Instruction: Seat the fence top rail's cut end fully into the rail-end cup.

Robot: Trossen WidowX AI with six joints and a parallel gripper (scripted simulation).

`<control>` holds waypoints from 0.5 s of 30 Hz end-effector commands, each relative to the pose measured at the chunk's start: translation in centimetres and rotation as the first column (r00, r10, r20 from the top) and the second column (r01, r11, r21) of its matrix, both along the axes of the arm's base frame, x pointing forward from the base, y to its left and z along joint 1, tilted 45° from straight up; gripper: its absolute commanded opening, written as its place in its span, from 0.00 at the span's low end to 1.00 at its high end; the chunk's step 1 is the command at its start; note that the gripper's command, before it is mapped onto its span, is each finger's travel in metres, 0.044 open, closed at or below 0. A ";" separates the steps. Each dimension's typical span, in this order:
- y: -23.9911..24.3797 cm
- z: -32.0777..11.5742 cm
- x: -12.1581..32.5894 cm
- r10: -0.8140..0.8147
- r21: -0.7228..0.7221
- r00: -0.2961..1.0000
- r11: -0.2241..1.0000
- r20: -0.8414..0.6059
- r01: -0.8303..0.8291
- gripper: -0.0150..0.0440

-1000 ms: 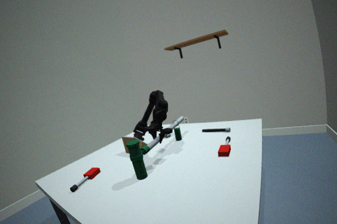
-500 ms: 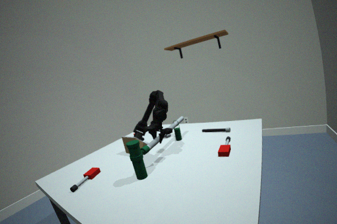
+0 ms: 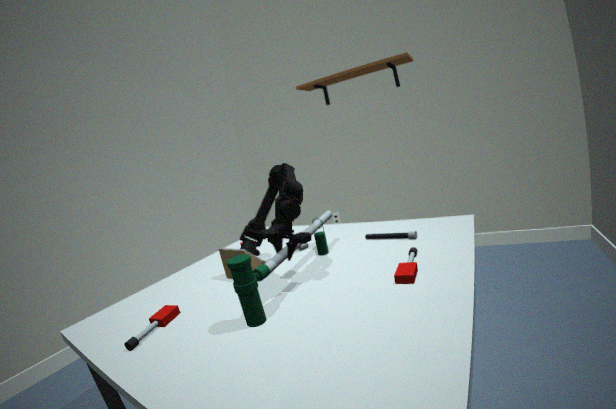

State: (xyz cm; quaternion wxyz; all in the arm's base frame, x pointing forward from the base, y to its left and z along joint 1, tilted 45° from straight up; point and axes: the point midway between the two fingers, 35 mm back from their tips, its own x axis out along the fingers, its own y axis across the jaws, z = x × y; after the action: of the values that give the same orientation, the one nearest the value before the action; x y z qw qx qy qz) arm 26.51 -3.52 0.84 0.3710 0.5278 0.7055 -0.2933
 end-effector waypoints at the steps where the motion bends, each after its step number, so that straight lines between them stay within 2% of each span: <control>1: 0.0 0.0 0.0 0.000 0.000 1.000 1.000 0.000 0.000 0.25; 15: -0.1 0.0 0.1 0.001 -0.004 1.000 1.000 0.002 -0.001 0.25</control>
State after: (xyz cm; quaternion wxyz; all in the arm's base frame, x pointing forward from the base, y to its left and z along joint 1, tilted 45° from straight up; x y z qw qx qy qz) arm 26.51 -3.51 0.84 0.3710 0.5277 0.7056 -0.2933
